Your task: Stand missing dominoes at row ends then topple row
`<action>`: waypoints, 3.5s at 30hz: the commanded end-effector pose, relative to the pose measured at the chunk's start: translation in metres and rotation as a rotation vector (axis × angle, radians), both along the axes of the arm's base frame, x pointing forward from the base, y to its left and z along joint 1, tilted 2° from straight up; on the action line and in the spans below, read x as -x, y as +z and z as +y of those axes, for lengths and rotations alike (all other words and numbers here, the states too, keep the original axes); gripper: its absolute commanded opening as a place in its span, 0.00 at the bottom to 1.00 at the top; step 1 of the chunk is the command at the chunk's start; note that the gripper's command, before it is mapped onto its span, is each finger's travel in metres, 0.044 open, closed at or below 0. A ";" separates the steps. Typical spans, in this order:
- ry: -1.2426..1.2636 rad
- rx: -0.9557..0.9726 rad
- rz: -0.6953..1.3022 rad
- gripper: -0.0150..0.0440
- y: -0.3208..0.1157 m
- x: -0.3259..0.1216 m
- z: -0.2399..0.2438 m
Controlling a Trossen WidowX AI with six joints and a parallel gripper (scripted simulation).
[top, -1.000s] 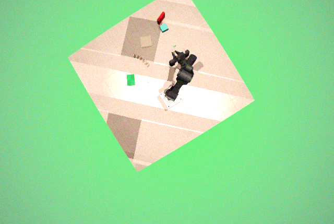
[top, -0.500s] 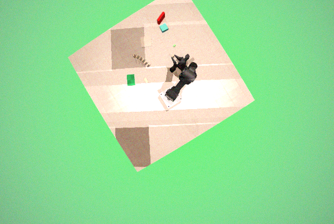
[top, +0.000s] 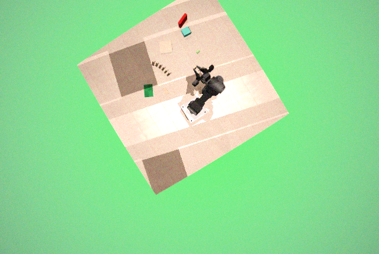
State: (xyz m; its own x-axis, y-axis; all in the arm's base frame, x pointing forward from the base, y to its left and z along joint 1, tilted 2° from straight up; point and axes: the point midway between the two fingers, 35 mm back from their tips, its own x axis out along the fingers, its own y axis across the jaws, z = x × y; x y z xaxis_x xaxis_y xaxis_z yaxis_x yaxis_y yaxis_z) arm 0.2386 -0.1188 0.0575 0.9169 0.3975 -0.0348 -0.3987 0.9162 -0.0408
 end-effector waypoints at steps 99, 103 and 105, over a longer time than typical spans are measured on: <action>-0.112 0.089 0.342 1.00 -0.072 -0.073 -0.025; -0.163 0.122 0.576 1.00 -0.079 -0.094 -0.029; -0.174 0.157 0.701 1.00 -0.080 -0.098 -0.026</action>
State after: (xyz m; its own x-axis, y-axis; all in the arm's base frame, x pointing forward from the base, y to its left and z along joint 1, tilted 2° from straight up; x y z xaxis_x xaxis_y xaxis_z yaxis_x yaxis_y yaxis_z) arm 0.3100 -0.1443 -0.0193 0.8788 0.2829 -0.3844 -0.3023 0.9531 0.0103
